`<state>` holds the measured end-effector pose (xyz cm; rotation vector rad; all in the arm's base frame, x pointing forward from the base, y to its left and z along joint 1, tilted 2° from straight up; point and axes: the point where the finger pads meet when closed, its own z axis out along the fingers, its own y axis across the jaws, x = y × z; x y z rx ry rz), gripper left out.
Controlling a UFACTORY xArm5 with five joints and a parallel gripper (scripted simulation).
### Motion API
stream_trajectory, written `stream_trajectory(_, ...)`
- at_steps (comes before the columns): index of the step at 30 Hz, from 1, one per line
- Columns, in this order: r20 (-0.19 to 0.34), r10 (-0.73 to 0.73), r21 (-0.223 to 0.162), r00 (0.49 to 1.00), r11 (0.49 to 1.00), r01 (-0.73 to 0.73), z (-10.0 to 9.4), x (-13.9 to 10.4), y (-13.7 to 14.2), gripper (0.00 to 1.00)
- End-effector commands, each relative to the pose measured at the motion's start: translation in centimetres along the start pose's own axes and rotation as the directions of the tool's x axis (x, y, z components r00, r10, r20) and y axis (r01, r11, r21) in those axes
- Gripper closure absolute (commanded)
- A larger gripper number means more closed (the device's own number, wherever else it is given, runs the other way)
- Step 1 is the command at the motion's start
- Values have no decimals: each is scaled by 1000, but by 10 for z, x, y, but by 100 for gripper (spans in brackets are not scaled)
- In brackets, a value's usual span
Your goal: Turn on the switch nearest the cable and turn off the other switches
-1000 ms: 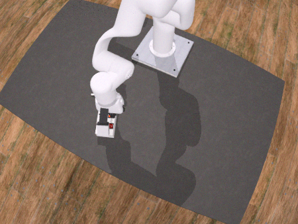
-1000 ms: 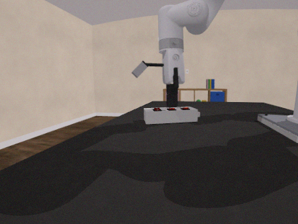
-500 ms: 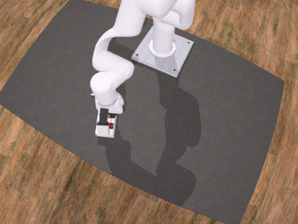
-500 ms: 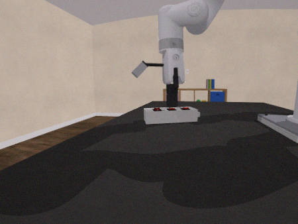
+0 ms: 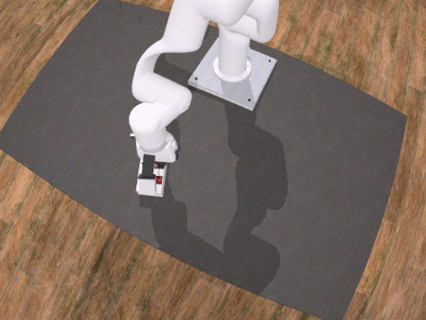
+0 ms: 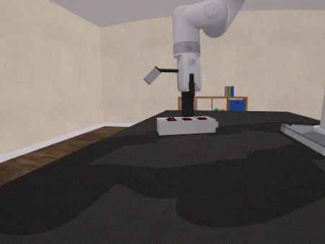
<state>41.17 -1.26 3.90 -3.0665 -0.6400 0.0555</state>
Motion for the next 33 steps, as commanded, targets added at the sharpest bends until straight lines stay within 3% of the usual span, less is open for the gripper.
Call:
stream_trajectory(1,-3,0,-2,1000,1000,0,-1,1,1,100)
stream_trajectory(33,-3,0,-2,1000,1000,0,7,1,1,100)
